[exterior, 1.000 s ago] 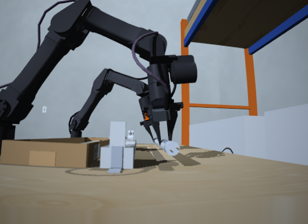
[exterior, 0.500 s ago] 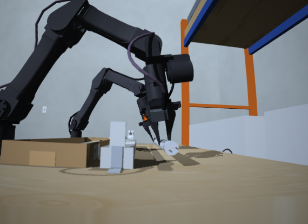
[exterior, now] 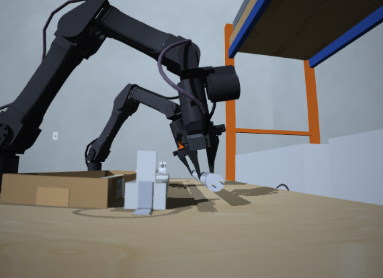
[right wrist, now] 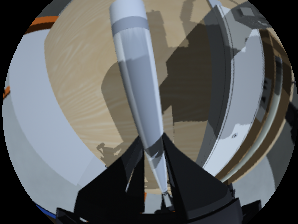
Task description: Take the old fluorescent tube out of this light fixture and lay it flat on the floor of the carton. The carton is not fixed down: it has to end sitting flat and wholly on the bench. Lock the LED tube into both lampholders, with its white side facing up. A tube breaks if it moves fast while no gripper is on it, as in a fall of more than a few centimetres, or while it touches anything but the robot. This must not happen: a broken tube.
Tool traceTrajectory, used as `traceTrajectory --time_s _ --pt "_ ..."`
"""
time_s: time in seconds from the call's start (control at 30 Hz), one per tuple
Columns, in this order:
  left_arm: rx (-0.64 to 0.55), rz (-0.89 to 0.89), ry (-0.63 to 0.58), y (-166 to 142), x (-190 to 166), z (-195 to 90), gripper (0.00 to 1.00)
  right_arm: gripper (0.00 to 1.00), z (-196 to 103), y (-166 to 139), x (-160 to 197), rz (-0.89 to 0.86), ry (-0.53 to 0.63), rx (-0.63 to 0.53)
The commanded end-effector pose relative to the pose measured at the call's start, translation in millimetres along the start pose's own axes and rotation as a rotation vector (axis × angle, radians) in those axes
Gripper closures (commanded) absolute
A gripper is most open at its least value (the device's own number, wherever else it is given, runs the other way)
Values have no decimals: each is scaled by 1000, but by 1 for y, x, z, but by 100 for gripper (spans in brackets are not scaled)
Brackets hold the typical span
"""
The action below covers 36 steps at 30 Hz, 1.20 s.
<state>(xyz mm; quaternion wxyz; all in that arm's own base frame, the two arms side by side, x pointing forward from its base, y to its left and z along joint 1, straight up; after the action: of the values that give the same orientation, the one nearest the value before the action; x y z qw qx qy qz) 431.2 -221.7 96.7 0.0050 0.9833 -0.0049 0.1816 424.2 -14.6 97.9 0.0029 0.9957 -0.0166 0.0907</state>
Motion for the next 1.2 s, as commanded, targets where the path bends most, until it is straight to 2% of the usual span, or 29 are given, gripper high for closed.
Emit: traceTrajectory --time_s 0.0,0.03,0.13,0.2,0.43,0.47,0.57,0.67,0.83,0.93,1.03,1.1,1.17 --pt "-33 -25 80 3 20 -24 89 89 -4 1 5 5 4 -14" --pt "-12 -16 36 -1 5 -10 89 89 -5 1 8 5 10 -14" --pt "-29 -20 65 3 14 -19 89 89 -13 1 8 5 27 -15" --pt "-15 -15 39 0 4 -11 89 89 -10 1 9 4 22 -14" --pt "-20 -15 51 3 9 -10 89 89 -7 0 7 2 13 -14" --pt "-1 -9 15 2 5 -2 89 89 -10 0 1 3 8 -14" --pt "-37 -14 82 9 17 -23 89 89 -7 0 1 3 23 -15" --pt "-16 -8 50 3 4 -12 89 89 -6 -1 -2 1 25 -14" --pt "-27 -28 87 0 19 -21 89 89 -15 -1 6 0 50 -14" --pt "-19 -15 68 2 14 -17 89 89 -11 1 6 1 54 -15" --pt "-34 -16 99 6 19 -24 89 89 -8 -2 2 -2 49 -13" --pt "-15 0 62 5 2 -13 89 89 -6 -3 -1 -4 48 -13" --pt "-20 -3 77 6 6 -14 89 89 -5 -3 0 -4 54 -13"
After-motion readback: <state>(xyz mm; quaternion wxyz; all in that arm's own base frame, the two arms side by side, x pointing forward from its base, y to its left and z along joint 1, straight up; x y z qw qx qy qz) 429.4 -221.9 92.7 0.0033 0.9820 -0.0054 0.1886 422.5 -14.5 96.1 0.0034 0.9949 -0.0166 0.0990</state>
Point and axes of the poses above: on each arm, the point where the finger pads meet when closed, its own z axis out along the fingers, its own x axis across the jaws, y = z × x, the point moved 5 cm from there along -z, back along the fingers
